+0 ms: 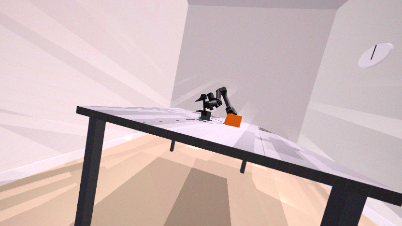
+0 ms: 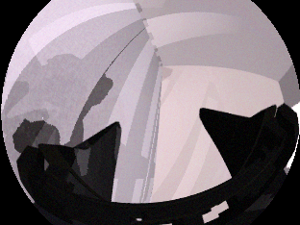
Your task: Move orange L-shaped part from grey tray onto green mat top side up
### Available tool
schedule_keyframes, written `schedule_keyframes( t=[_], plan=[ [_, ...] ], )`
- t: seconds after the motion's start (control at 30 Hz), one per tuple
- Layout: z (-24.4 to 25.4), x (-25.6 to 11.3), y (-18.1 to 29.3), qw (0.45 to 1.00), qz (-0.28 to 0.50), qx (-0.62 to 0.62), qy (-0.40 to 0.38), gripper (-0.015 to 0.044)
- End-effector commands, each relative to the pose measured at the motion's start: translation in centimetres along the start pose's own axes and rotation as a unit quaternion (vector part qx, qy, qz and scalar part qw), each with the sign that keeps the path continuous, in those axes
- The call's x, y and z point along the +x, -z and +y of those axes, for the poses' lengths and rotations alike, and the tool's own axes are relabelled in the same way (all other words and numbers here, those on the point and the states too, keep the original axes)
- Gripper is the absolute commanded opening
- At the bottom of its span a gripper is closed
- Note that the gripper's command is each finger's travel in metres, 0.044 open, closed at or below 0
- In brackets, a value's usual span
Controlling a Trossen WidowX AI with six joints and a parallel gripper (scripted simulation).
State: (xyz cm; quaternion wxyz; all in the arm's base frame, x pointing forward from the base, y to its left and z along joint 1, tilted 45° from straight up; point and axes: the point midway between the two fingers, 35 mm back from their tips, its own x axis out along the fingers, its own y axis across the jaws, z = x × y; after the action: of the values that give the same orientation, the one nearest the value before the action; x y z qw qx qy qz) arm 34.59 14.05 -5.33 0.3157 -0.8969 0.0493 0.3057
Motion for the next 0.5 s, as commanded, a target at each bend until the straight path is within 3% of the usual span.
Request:
schedule_keyframes(
  t=[0.0,0.23,0.47],
  plan=[
    [0.0,0.1,-0.1,1.000,-0.002,0.007,-0.003,0.0374],
    [0.9,1.6,-1.6,0.970,-0.029,0.210,-0.115,0.0190],
    [1.8,0.7,-2.0,0.858,0.029,0.438,-0.265,0.0180]
  ],
)
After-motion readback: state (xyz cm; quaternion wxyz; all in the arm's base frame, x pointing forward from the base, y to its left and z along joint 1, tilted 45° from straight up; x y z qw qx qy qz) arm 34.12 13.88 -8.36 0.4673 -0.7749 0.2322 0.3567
